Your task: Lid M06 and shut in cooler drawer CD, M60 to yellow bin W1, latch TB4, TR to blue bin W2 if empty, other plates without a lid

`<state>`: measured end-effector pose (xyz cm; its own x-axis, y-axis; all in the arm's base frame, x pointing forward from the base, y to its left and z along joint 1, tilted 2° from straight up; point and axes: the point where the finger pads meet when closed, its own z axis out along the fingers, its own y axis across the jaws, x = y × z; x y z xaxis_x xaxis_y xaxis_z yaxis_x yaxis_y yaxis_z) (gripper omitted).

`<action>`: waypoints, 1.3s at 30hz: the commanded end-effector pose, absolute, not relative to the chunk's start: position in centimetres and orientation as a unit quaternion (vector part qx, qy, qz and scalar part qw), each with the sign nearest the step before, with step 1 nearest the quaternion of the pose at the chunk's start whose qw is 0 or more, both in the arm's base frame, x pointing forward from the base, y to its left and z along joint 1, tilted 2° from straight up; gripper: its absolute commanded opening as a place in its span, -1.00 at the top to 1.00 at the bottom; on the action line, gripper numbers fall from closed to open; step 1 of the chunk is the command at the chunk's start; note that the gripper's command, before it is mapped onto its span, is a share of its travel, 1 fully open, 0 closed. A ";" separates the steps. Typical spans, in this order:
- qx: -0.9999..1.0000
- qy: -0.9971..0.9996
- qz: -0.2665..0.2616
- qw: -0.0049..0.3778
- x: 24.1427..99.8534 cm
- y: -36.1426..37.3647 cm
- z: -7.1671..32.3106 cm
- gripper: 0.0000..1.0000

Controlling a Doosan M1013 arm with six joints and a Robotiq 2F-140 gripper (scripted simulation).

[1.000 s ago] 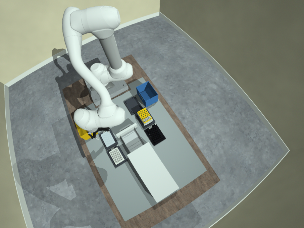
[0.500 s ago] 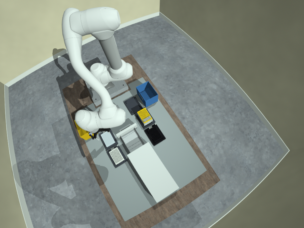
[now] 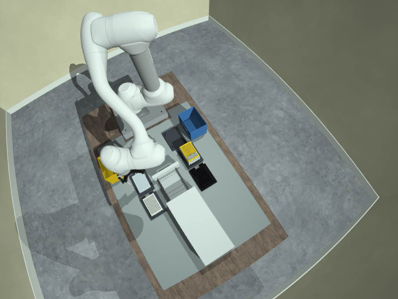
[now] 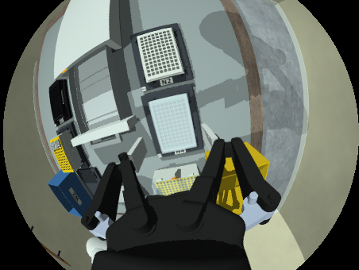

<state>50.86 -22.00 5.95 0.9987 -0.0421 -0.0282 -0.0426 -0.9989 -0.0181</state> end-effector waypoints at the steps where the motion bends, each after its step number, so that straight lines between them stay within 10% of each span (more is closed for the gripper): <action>1: -1.000 0.021 0.014 0.009 50.8 -22.0 5.4 -0.33; 39: -1.000 0.021 0.014 0.009 50.7 -21.9 0.9 -0.33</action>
<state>50.73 -21.91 1.32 0.9987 -0.0421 -0.0283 -0.0426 -0.9989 -0.0181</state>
